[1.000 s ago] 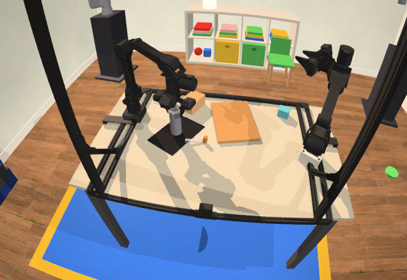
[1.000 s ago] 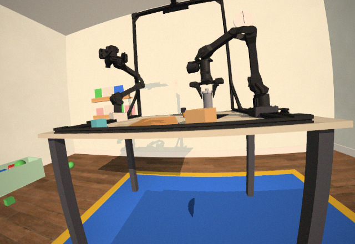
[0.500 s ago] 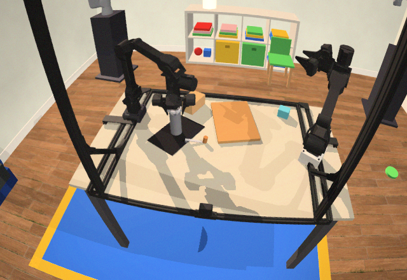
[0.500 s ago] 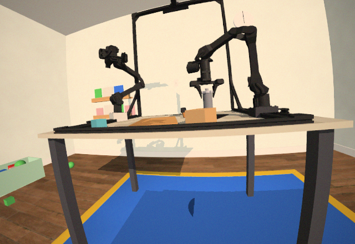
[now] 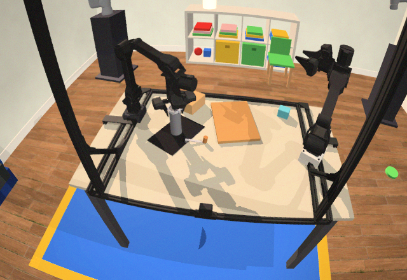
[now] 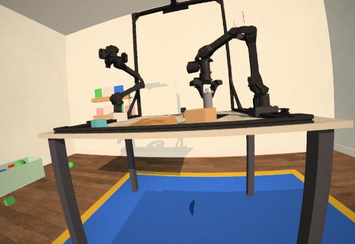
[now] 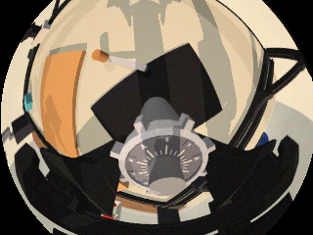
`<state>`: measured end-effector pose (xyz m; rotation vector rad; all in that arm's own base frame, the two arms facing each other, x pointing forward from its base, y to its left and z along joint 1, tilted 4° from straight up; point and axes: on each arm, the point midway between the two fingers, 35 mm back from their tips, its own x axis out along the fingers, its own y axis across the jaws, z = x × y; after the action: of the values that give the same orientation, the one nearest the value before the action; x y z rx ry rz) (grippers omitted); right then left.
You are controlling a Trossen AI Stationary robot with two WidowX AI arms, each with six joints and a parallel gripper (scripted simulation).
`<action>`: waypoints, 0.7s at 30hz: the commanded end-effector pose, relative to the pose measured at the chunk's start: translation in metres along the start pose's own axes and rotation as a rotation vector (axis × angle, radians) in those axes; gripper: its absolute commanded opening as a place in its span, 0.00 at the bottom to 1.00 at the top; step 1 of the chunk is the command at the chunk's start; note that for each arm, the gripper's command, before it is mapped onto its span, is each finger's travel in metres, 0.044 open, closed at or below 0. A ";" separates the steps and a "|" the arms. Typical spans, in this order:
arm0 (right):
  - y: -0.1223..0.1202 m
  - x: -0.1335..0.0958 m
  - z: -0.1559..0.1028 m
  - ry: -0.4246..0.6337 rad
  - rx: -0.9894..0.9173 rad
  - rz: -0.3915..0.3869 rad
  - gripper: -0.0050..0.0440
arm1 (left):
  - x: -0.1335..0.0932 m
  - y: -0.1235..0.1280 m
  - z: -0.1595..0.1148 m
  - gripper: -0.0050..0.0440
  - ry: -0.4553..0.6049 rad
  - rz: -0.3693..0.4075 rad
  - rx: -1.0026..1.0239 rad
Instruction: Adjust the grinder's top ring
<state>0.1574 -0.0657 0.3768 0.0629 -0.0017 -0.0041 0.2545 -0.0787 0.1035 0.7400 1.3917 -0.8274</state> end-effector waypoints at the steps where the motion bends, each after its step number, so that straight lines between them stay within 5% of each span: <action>1: 0.000 0.000 0.000 0.000 0.001 0.001 0.92 | 0.000 0.000 0.000 0.72 0.000 0.001 -0.027; 9: 0.000 0.000 0.000 0.000 0.001 0.001 0.92 | 0.000 0.000 0.000 0.72 0.000 0.001 -0.027; 13: 0.000 0.000 0.000 0.000 0.001 0.001 0.92 | 0.000 0.000 0.000 0.92 0.000 0.000 -0.024; 16: 0.000 0.000 0.000 0.000 0.001 0.001 0.92 | 0.000 0.000 0.000 0.92 0.000 0.000 -0.008; 21: 0.000 0.000 0.000 0.000 0.001 0.001 0.92 | 0.000 0.000 0.000 0.92 0.000 -0.001 0.348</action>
<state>0.1575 -0.0654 0.3768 0.0630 -0.0016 -0.0020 0.2543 -0.0787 0.1033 0.8848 1.3257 -0.9688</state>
